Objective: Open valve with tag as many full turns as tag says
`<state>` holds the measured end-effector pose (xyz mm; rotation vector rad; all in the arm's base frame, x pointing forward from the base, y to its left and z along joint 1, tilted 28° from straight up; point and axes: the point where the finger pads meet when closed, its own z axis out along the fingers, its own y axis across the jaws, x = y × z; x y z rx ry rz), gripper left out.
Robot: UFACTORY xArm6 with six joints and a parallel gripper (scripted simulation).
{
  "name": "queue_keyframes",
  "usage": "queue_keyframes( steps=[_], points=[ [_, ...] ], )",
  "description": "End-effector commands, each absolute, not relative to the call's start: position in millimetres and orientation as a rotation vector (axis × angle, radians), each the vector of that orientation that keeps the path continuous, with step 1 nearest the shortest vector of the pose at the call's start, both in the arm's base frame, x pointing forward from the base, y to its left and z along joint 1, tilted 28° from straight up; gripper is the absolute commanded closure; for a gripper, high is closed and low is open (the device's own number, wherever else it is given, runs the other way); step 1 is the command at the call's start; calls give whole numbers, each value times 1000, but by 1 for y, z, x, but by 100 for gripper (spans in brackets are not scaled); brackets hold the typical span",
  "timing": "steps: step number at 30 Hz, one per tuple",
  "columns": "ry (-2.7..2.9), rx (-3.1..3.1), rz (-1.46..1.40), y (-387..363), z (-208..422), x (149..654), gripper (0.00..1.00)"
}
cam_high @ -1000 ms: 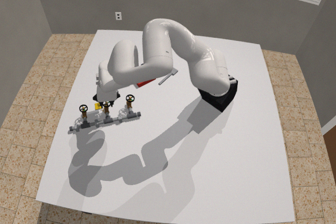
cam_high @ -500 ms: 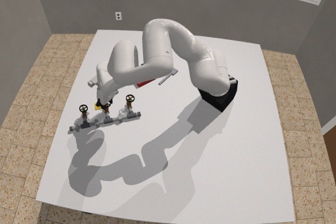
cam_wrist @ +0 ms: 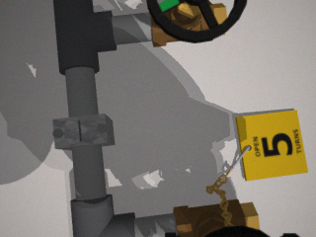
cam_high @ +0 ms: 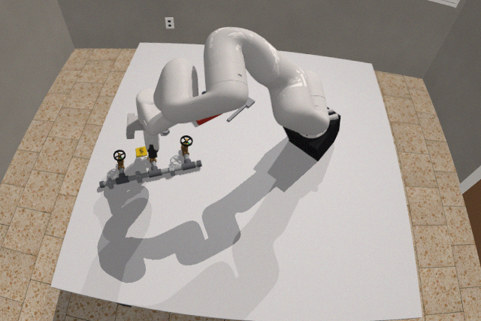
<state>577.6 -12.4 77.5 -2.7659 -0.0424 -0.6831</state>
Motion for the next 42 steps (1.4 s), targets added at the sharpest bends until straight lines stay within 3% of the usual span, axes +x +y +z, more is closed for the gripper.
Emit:
queue_keyframes(
  steps=[1,18,36,37,42],
  points=[
    [-420,-2743,-824,-13,79,579,100],
    [-1541,-2532,-995,-13,79,579,100],
    [-1776,-2436,-1011,-13,79,579,100],
    [-1776,-2436,-1011,-13,79,579,0],
    [-1776,-2436,-1011,-13,79,579,0]
  ],
)
